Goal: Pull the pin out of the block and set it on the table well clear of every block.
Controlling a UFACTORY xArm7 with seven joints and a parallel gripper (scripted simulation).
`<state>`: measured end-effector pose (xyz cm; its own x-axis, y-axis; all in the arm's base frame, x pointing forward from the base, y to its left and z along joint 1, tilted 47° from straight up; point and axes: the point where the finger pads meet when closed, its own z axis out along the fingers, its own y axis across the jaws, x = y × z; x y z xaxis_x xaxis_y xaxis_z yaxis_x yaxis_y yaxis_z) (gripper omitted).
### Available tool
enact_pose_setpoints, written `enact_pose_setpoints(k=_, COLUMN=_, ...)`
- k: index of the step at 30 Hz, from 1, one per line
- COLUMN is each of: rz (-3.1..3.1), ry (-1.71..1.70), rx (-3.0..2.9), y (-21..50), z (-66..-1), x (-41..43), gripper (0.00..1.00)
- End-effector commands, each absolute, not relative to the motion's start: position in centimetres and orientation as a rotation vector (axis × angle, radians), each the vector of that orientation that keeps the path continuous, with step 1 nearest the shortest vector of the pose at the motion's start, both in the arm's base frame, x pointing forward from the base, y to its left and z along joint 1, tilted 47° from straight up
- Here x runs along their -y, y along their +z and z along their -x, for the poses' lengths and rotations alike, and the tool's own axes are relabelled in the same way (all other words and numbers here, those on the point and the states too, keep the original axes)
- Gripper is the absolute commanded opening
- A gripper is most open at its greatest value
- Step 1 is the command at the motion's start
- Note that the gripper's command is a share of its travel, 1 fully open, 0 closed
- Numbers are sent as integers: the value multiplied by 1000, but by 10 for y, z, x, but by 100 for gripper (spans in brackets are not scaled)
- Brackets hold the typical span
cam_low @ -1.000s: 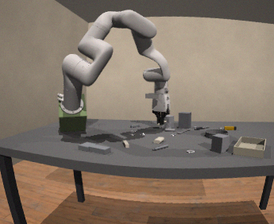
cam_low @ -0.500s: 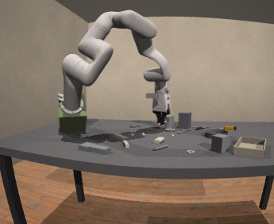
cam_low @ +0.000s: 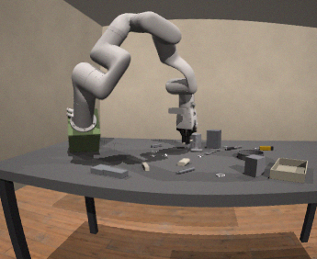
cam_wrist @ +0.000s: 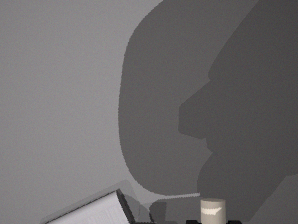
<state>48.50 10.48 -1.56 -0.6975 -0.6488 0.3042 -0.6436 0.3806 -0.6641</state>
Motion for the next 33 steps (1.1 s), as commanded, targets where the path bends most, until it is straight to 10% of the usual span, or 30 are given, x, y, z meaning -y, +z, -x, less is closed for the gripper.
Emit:
enact_pose_setpoints(k=1, rz=1221, ry=-1245, rx=-2603, y=-15, z=-484, x=-106, gripper=0)
enact_pose_setpoints(k=33, rz=1224, ry=-1244, rx=-2603, y=-14, z=-476, x=-98, gripper=0)
